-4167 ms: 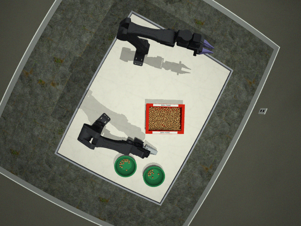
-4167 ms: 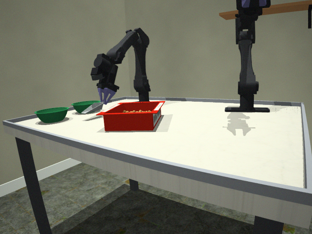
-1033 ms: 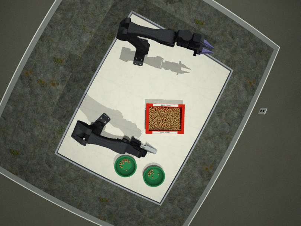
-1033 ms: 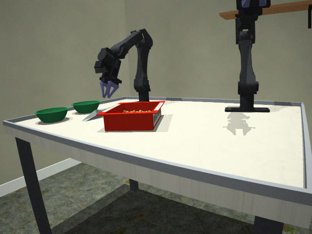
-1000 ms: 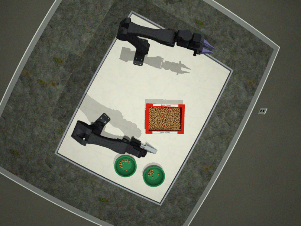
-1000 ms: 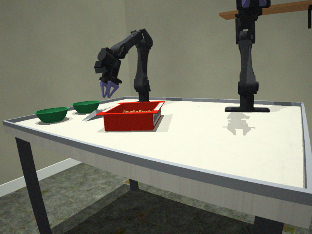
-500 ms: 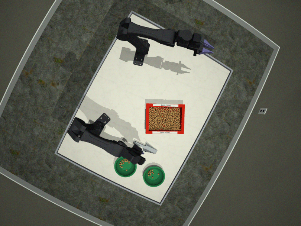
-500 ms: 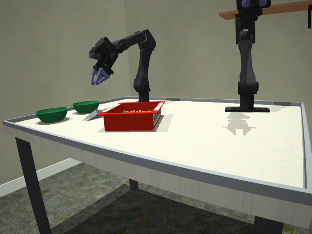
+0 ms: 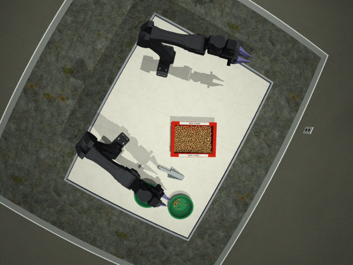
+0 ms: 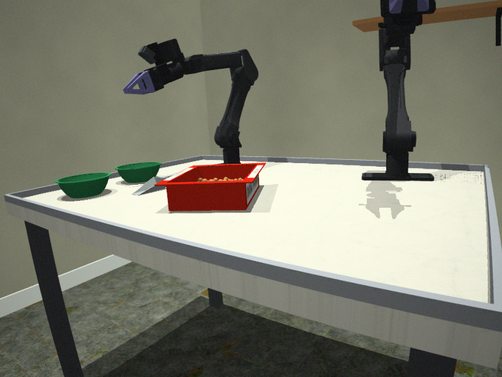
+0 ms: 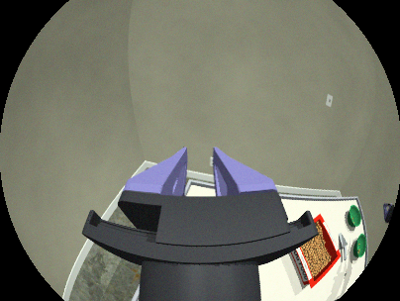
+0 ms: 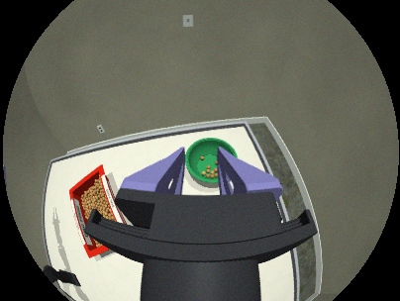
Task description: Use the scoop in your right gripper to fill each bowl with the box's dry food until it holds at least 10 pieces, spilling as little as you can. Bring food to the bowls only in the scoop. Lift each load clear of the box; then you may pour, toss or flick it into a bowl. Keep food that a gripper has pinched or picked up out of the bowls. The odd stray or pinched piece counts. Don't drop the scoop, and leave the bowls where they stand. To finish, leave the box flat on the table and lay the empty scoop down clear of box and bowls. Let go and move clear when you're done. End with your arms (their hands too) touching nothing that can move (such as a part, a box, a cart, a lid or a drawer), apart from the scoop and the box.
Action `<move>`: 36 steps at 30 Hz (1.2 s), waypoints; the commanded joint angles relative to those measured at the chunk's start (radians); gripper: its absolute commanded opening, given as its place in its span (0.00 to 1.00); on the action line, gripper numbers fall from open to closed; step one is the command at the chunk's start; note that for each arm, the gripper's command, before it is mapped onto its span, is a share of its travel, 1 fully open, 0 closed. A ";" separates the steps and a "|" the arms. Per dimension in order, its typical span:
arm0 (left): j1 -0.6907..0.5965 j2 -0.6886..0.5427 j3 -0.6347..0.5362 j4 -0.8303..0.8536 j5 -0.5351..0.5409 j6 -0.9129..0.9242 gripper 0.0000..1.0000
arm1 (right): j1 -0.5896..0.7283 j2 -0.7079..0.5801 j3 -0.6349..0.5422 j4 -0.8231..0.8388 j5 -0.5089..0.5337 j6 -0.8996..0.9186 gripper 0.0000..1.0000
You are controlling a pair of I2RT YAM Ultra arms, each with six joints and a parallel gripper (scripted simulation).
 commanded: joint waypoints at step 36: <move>0.002 0.008 0.021 0.011 -0.001 -0.007 0.26 | -0.090 -0.098 0.126 0.230 -0.015 0.006 0.32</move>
